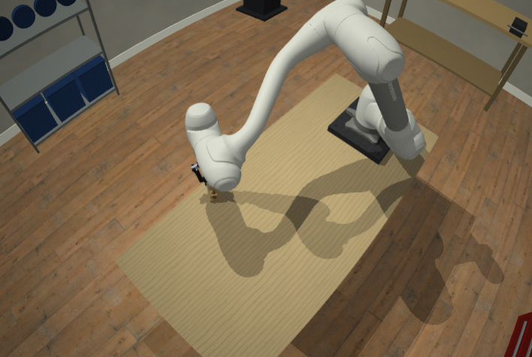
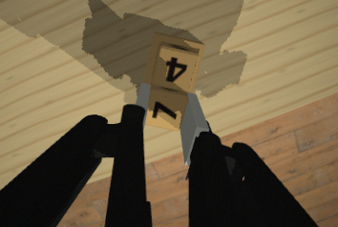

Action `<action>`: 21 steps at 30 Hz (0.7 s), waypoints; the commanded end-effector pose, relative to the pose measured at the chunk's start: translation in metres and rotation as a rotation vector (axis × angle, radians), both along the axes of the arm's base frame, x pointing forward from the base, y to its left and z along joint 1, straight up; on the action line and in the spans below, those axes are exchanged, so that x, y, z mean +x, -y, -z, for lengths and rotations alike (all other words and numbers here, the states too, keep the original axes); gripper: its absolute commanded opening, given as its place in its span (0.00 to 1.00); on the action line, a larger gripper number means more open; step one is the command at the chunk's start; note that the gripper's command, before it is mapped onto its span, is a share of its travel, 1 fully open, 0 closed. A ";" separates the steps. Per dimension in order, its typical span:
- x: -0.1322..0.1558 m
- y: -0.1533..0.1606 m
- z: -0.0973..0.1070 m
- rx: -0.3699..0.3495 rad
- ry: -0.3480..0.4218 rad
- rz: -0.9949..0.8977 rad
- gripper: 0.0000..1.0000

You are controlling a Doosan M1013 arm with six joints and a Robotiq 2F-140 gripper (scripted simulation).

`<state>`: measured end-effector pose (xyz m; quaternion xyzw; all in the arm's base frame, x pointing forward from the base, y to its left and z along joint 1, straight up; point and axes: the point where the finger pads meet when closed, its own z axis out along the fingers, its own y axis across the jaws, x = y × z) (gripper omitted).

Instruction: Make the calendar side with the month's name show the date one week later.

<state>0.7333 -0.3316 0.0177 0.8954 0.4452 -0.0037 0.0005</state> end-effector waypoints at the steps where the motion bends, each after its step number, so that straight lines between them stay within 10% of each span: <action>1: -0.001 0.000 0.003 0.003 0.000 -0.002 0.24; 21: -0.001 0.000 -0.017 0.003 0.000 -0.002 0.24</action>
